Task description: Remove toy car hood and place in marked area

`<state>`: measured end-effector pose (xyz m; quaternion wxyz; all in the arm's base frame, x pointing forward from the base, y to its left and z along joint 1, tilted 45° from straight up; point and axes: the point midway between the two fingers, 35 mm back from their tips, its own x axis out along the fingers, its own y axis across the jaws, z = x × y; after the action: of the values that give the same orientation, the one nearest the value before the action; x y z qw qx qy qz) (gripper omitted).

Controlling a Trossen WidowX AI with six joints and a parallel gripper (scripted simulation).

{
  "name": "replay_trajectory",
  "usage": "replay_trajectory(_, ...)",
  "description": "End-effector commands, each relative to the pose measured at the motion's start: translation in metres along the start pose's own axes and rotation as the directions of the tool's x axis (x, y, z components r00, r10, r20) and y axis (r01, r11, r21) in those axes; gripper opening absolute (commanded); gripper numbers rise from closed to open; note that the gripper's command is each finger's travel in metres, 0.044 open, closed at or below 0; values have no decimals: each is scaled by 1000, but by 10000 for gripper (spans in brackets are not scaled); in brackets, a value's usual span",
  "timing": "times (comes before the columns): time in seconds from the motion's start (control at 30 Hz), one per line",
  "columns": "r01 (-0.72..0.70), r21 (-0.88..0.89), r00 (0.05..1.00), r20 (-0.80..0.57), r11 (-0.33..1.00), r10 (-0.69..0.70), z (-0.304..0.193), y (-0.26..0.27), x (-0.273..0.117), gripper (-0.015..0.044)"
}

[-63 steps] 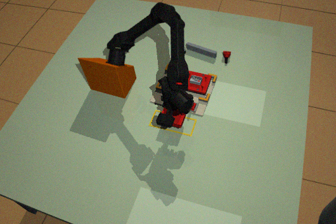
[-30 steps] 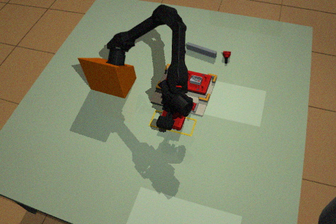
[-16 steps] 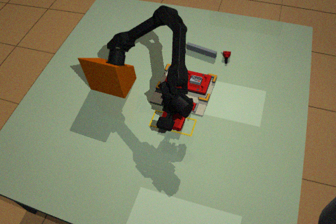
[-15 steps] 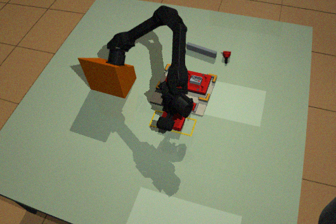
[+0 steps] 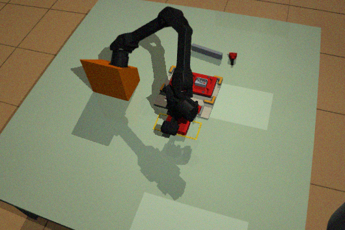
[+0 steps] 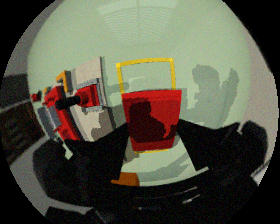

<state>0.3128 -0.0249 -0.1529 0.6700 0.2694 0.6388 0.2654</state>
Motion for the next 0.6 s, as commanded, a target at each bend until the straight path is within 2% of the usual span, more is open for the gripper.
replay_trajectory(0.0, 0, -1, 1000, 0, 1000, 0, 0, 0, 0, 105)
replay_trajectory(0.43, 1, -1, 1000, 0, 1000, -1, 0, 0, -3, 440)
replay_trajectory(0.57, 4, 0, 1000, 0, 1000, -4, 2, -2, -32, 440)
